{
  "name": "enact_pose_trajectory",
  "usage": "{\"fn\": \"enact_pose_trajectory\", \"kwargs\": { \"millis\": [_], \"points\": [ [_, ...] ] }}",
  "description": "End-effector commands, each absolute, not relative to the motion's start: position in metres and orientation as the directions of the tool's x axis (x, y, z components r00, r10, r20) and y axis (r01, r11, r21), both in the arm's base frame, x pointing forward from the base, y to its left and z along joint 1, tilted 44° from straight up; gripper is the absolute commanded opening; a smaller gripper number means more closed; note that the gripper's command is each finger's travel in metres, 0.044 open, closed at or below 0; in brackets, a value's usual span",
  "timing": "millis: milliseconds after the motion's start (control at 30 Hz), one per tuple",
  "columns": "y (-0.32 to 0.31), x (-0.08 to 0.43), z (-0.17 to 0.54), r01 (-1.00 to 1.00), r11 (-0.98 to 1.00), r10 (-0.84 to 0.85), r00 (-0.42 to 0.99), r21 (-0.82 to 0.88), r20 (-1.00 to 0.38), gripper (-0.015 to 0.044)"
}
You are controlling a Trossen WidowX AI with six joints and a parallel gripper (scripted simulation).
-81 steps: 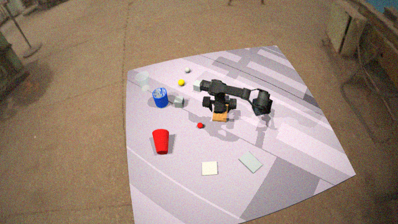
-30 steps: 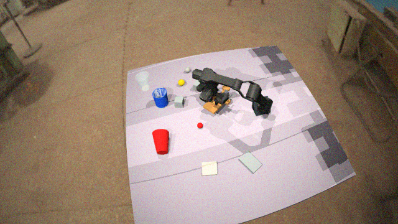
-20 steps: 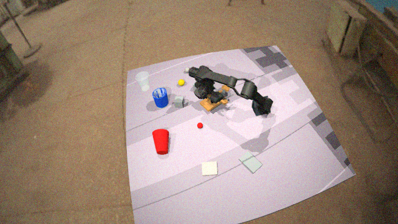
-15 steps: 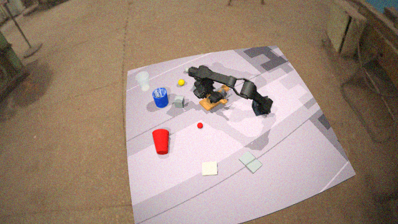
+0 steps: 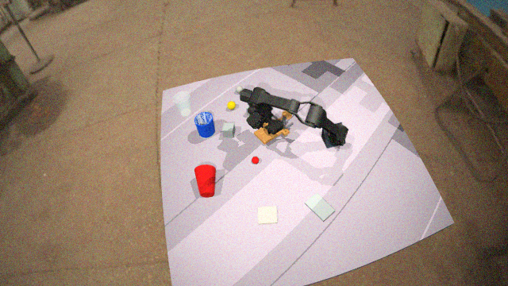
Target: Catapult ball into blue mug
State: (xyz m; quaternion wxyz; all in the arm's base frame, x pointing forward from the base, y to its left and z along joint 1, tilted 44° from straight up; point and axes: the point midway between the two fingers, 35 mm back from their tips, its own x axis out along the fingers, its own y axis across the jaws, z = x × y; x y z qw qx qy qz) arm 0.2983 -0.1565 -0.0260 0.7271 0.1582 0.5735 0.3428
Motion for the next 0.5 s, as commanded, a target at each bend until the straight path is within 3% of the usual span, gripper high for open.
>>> {"fn": "enact_pose_trajectory", "kwargs": {
  "millis": [0, 467],
  "points": [
    [-0.155, 0.299, -0.031, -0.309, 0.72, 0.677, 0.116, 0.621, -0.727, 0.0],
    [-0.141, 0.301, -0.042, -0.317, 0.715, 0.68, 0.108, 0.623, -0.725, 0.0]
  ]
}}
